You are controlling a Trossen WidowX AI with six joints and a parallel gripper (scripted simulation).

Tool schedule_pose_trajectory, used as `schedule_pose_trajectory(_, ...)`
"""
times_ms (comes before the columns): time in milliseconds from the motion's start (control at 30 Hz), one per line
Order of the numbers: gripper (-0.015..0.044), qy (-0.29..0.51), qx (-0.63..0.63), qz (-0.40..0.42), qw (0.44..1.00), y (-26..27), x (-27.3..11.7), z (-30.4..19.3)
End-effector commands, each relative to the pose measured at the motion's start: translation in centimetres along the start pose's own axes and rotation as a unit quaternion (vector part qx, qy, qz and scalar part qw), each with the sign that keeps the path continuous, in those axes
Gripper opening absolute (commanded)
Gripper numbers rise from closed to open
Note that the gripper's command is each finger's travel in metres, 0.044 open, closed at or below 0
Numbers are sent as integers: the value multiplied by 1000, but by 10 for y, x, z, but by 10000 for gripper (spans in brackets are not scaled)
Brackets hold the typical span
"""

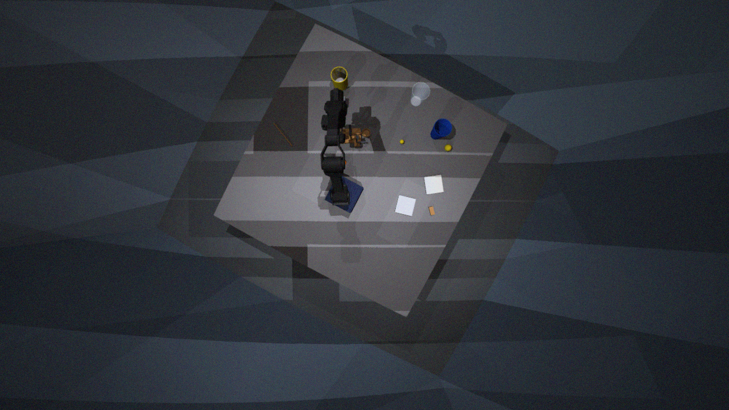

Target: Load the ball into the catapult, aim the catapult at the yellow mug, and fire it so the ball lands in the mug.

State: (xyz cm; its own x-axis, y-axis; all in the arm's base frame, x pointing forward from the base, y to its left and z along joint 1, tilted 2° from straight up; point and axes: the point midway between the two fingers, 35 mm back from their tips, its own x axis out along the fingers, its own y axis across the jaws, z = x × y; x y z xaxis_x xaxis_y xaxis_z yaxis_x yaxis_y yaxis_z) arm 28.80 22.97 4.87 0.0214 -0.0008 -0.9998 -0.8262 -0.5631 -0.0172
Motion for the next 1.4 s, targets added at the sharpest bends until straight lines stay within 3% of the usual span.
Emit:
schedule_pose_trajectory(0,440,1,-45,8,999,4,33,0)
schedule_pose_trajectory(1367,440,1,-57,9,998,5,94,0)
